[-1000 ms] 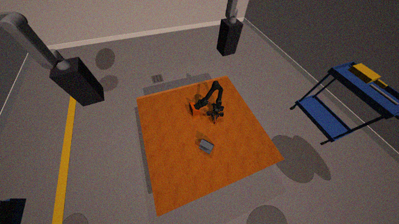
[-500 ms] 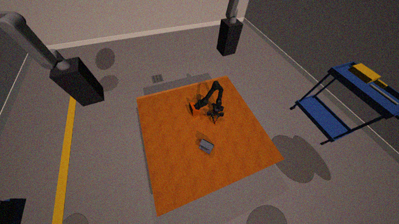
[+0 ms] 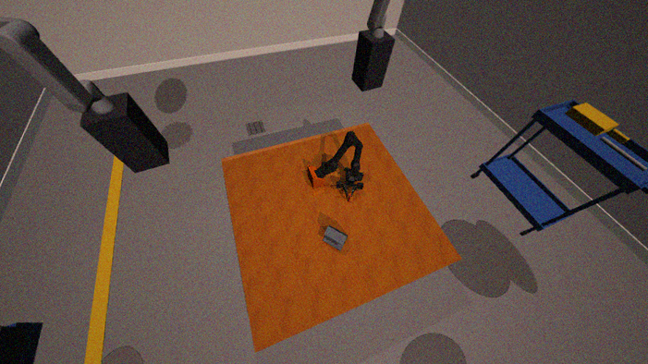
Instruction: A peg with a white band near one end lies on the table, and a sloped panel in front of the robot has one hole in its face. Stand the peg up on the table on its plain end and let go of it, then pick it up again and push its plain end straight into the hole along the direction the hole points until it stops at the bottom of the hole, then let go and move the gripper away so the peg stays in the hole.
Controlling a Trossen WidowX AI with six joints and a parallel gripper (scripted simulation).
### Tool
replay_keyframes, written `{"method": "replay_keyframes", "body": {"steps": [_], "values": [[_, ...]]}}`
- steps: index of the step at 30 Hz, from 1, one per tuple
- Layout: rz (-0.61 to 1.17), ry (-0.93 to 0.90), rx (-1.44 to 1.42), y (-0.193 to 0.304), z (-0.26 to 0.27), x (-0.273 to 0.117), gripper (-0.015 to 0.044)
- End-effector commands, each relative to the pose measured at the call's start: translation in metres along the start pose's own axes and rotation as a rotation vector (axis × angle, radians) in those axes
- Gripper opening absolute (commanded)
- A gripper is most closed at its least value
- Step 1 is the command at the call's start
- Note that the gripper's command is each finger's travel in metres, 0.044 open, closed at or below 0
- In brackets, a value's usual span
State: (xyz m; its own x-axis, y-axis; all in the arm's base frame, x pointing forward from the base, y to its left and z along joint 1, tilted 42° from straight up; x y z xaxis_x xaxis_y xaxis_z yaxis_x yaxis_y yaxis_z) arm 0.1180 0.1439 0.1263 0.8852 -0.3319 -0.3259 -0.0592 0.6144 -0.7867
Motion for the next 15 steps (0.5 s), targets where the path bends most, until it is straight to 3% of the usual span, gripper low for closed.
{"method": "replay_keyframes", "body": {"steps": [1,3,15], "values": [[0.000,0.000,0.000,0.0000,0.0000,0.0001,0.0130],[0.000,0.000,0.000,0.0000,0.0000,0.0001,0.0130],[0.000,0.000,0.000,0.0000,0.0000,0.0001,0.0440]]}}
Point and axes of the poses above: the point midway between the two fingers, 35 mm back from their tips, its own x axis out along the fingers, its own z axis across the jaws, y = z × x, the point moved 10 cm from there along -x, back along the fingers, and after that the axes turned 10 degrees about -x, right-handed, at the moved point
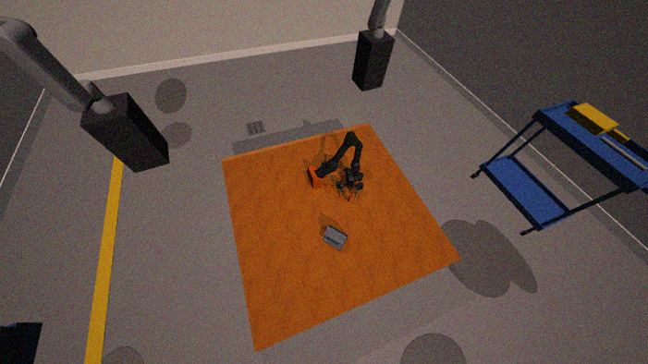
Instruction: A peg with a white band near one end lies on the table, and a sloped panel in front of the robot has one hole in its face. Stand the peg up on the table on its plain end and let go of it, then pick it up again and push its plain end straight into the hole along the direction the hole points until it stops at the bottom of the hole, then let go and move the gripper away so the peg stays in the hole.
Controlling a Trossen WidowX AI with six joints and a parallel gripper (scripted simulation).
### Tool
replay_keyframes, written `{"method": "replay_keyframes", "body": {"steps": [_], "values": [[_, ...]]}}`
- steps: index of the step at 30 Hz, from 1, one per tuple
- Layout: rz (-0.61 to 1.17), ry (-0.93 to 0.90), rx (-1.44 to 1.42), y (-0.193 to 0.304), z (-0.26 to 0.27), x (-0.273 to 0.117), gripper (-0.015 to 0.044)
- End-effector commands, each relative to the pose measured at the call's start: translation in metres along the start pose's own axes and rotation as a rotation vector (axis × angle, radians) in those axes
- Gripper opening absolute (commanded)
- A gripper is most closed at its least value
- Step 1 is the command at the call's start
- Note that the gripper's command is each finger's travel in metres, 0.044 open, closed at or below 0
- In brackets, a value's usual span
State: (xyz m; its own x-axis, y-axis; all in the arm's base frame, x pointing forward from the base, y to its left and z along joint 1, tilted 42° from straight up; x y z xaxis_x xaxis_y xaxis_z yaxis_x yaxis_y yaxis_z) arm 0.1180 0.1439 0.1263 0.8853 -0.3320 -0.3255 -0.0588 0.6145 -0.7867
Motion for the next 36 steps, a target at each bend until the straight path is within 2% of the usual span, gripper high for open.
{"method": "replay_keyframes", "body": {"steps": [1,7,15,24,30,36], "values": [[0.000,0.000,-0.001,0.000,0.000,0.000,0.0440],[0.004,0.008,0.001,-0.006,0.002,0.001,0.0440],[0.037,0.047,0.013,-0.078,0.010,0.006,0.0440],[0.003,0.003,0.002,-0.155,-0.015,-0.009,0.0440],[0.009,0.003,-0.018,-0.160,-0.017,-0.010,0.0440],[0.138,0.051,-0.159,-0.158,-0.011,0.000,0.0440]]}}
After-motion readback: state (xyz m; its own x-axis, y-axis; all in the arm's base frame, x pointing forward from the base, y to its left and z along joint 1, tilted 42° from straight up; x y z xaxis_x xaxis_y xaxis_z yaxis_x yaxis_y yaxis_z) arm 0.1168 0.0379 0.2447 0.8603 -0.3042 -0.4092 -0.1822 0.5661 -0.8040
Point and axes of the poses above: the point midway between the two fingers, 35 mm back from their tips, its own x axis out along the fingers, its own z axis across the jaws, y = z × x, the point moved 10 cm from there along -x, back along the fingers, and after that the axes turned 10 degrees about -x, right-handed, at the moved point
